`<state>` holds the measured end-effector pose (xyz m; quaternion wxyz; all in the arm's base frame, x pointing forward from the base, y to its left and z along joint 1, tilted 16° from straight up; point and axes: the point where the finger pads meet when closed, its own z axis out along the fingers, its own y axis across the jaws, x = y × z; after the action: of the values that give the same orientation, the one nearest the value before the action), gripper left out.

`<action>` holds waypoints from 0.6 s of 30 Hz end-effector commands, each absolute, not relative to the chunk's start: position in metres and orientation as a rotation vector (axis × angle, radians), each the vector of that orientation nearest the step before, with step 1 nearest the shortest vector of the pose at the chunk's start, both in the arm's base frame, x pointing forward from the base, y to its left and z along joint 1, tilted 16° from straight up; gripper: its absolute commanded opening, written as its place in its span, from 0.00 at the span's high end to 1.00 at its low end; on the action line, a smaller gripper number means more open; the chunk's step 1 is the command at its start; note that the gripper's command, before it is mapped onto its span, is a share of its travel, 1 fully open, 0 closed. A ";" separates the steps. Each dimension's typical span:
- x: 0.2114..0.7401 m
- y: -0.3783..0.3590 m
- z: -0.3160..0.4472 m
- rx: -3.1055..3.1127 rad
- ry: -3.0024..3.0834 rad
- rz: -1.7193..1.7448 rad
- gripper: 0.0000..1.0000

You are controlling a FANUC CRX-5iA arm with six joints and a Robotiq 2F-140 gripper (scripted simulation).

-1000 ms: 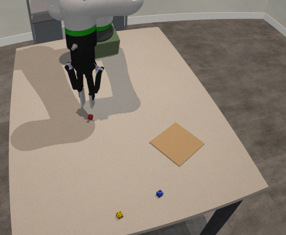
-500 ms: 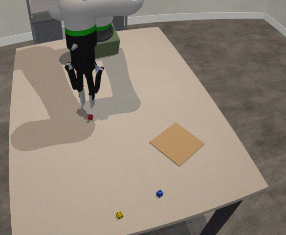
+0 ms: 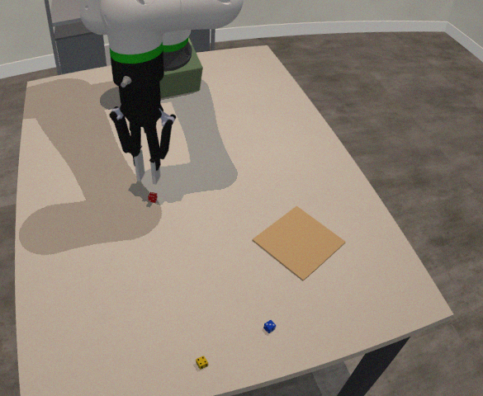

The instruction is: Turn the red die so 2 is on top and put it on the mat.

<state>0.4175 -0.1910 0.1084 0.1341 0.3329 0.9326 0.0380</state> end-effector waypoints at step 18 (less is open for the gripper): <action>0.425 -0.191 0.085 0.965 2.703 0.110 0.73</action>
<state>0.4234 -0.1909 0.0879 0.1341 0.3329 0.9326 0.0380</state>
